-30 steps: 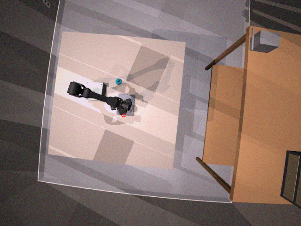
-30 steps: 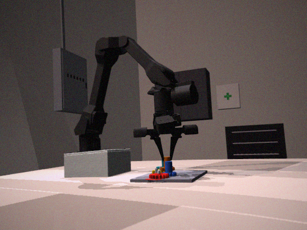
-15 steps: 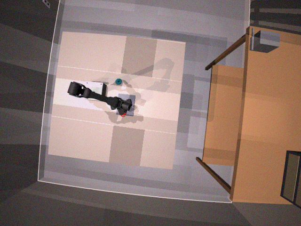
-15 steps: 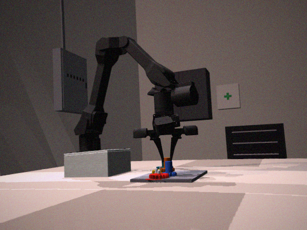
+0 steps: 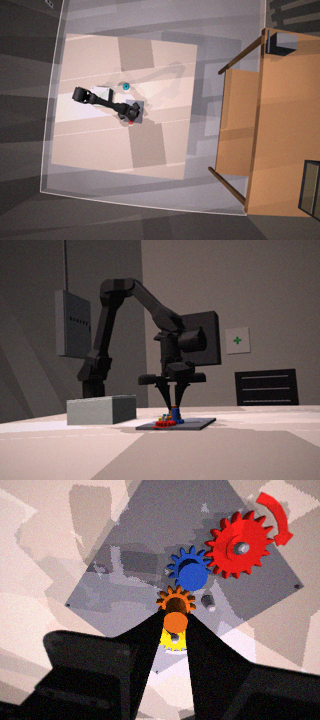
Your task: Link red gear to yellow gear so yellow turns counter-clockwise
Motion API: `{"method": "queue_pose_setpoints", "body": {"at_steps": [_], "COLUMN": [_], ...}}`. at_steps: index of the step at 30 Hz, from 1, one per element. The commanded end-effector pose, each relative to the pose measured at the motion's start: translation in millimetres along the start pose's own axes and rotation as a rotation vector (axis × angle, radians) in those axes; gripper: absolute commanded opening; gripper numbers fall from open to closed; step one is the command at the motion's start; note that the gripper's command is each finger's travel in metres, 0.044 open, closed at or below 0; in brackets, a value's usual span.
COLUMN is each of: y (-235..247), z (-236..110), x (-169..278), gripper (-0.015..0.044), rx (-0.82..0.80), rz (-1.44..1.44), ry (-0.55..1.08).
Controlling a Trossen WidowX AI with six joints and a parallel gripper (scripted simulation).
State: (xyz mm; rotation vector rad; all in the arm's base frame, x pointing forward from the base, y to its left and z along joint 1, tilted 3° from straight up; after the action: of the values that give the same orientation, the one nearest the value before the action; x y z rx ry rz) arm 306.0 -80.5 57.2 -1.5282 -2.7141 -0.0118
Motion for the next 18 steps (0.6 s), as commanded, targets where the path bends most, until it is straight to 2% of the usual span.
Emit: {"method": "queue_pose_setpoints", "body": {"at_steps": [1,18], "y": [0.4,-0.2], "z": [1.4,4.5], "x": [-0.8,0.1], "gripper": [0.0000,0.0000], "rx": [0.000,0.000], "rz": [-0.024,0.379], "ry": [-0.001,-0.001]}}
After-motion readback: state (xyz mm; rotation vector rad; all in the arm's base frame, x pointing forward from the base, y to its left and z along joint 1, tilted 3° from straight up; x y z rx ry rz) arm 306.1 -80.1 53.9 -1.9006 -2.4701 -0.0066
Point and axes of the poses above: the point midway between the two fingers, 35 mm back from their tips, its own z axis out along the fingers, its own y axis across the jaws, x = y × z, the point moved 7 cm from there along -z, back along the fingers, and after that the axes turned 3 degrees about z, right-handed, at the moved point
